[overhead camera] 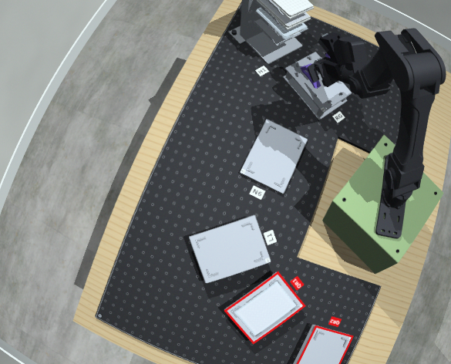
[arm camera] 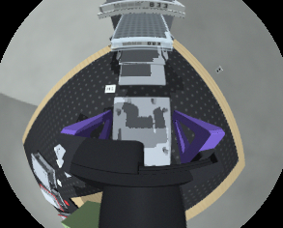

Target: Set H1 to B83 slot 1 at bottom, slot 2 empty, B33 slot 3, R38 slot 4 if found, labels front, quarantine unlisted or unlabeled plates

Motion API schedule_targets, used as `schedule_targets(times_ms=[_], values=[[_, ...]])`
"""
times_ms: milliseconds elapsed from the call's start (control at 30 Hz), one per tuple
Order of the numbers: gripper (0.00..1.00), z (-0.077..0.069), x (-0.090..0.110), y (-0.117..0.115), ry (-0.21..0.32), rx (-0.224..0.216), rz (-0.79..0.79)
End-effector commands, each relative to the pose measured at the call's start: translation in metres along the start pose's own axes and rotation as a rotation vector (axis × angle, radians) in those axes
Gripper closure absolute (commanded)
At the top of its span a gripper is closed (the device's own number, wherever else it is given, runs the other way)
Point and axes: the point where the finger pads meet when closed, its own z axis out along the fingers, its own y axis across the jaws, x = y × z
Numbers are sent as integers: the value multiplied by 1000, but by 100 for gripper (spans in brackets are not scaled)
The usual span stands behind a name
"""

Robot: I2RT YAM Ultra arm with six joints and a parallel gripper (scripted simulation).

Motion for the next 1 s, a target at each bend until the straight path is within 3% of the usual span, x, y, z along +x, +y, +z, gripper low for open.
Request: schedule_targets(times_ms=[0, 33, 67, 167, 533, 633, 667, 700, 967], values=[[0, 1, 8, 6, 4, -6, 1], [0, 1, 8, 6, 4, -6, 1], [0, 0, -24, 0, -65, 8, -20], [0, 10, -10, 2, -12, -1, -4], [0, 25, -21, 2, -12, -1, -4], [0, 23, -28, 1, -29, 3, -6], [0, 28, -23, 3, -12, -1, -4], [0, 22, -23, 0, -23, 3, -6], [0, 22, -23, 0, -23, 3, -6]])
